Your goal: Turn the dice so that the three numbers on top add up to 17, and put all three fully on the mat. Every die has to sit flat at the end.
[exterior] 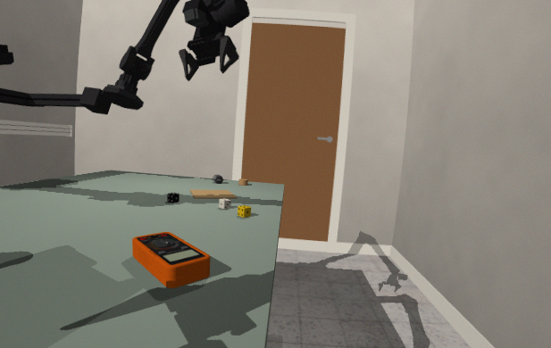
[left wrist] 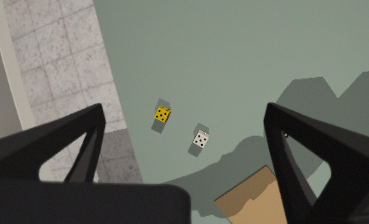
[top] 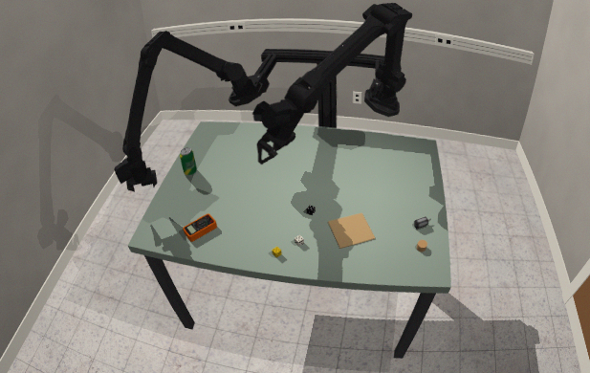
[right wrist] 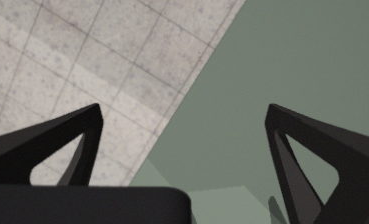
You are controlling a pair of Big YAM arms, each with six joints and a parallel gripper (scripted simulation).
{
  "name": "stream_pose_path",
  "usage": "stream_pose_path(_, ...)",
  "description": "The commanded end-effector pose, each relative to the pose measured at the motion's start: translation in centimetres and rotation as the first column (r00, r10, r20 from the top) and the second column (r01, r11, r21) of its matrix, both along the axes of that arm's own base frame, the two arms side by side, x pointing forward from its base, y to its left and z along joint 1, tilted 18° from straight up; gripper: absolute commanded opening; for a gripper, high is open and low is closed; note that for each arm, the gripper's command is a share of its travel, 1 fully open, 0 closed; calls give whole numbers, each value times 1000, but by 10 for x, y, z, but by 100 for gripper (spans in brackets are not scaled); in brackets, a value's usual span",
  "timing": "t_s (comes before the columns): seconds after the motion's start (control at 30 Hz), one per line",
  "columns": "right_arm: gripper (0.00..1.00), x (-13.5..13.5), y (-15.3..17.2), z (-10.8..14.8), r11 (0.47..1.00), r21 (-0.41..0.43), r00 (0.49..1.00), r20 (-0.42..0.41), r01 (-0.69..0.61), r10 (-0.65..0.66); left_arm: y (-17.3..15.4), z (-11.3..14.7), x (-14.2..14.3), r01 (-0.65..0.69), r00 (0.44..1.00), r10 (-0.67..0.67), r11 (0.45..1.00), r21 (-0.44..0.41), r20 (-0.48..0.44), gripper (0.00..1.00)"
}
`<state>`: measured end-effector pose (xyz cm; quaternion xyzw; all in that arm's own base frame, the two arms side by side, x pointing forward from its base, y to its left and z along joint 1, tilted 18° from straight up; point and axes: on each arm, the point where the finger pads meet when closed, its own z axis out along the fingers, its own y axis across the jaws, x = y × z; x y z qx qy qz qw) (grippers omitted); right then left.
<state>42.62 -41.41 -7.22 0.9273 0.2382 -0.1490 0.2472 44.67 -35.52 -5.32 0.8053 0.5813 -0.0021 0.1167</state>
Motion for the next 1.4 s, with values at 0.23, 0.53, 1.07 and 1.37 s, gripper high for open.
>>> stream_pose_path(0.23,100,3,-1,5,1000,-6,1000,8,-1,1,-1,7,5,-7,1000,7,1000,-10,12,100)
stream_pose_path(0.53,100,3,-1,5,1000,-6,1000,8,-1,1,9,14,16,-45,999,46,999,-23,24,100)
stream_pose_path(1.07,100,3,-1,5,1000,-6,1000,8,-1,1,70,55,75,-252,962,261,962,-100,86,100)
stream_pose_path(1.37,100,3,-1,5,1000,-6,1000,8,-1,1,154,105,128,-464,858,494,863,-200,142,100)
